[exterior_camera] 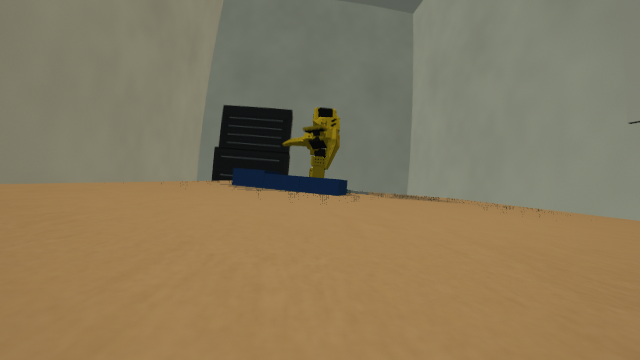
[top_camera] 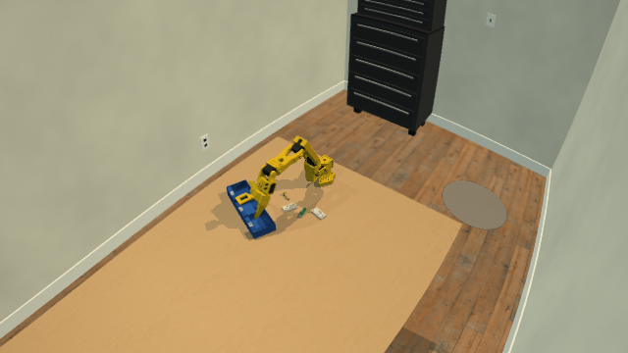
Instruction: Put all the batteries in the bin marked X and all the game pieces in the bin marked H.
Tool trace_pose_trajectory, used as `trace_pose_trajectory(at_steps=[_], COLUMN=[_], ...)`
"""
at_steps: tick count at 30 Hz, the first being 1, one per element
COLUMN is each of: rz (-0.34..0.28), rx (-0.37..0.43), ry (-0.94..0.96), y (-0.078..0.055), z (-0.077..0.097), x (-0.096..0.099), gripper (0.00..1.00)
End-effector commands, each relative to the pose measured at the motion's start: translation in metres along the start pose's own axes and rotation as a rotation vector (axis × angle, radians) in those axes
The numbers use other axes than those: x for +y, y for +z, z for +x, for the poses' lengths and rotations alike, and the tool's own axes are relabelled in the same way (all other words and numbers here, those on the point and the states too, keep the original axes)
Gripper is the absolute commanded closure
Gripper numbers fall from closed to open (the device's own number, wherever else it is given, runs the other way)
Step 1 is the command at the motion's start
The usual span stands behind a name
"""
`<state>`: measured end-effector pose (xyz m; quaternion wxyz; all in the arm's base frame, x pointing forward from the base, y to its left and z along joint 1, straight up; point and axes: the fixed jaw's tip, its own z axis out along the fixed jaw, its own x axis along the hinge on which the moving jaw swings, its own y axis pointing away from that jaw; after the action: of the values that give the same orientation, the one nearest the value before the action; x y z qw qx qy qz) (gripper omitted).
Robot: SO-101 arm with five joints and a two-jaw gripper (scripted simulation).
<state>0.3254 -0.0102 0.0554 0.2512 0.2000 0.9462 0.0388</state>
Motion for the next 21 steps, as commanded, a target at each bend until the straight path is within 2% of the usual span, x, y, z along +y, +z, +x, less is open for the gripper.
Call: trace_pose_trajectory(at_steps=[1, 14, 21], rz=[-0.03, -0.031, -0.047], rx=[-0.062, -0.064, -0.105], ry=[-0.001, -0.001, -0.001], y=[-0.01, -0.01, -0.021], z=[-0.013, -0.013, -0.021], x=[0.008, 0.008, 0.011], gripper=[0.0, 0.0, 0.0])
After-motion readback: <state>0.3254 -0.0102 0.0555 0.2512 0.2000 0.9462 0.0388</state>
